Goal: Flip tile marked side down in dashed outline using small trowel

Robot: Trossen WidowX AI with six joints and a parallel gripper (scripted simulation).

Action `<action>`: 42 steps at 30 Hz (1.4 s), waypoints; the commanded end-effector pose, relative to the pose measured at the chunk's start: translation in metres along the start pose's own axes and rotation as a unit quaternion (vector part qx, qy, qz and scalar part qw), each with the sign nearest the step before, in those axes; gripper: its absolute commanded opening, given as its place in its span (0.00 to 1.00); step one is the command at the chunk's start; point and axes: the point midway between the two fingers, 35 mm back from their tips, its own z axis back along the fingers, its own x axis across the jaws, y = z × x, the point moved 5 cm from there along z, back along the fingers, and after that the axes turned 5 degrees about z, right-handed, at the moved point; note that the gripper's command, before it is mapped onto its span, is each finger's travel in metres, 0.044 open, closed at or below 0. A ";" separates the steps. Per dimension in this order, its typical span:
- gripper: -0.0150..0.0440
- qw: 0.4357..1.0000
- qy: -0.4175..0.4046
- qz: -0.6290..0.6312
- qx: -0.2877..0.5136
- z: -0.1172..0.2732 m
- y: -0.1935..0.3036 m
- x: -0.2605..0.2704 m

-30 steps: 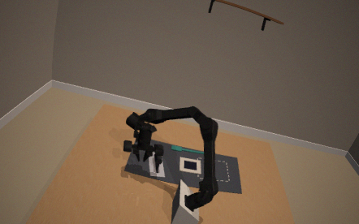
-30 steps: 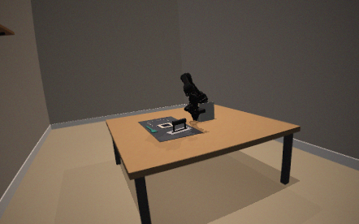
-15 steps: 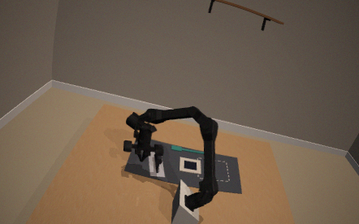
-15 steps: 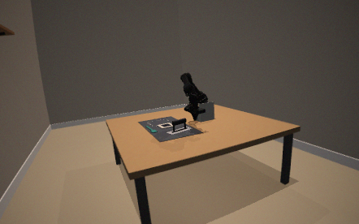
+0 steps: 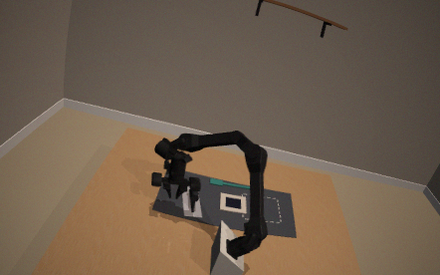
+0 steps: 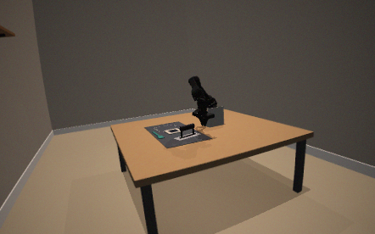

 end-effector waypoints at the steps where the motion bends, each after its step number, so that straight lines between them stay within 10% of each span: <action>1: 0.60 1.000 -0.001 0.000 -0.002 0.008 -0.018 -0.017; 8: 0.71 1.000 0.000 -0.001 -0.002 0.029 -0.073 -0.100; 42: 0.71 1.000 0.001 -0.001 -0.002 -0.014 -0.075 -0.101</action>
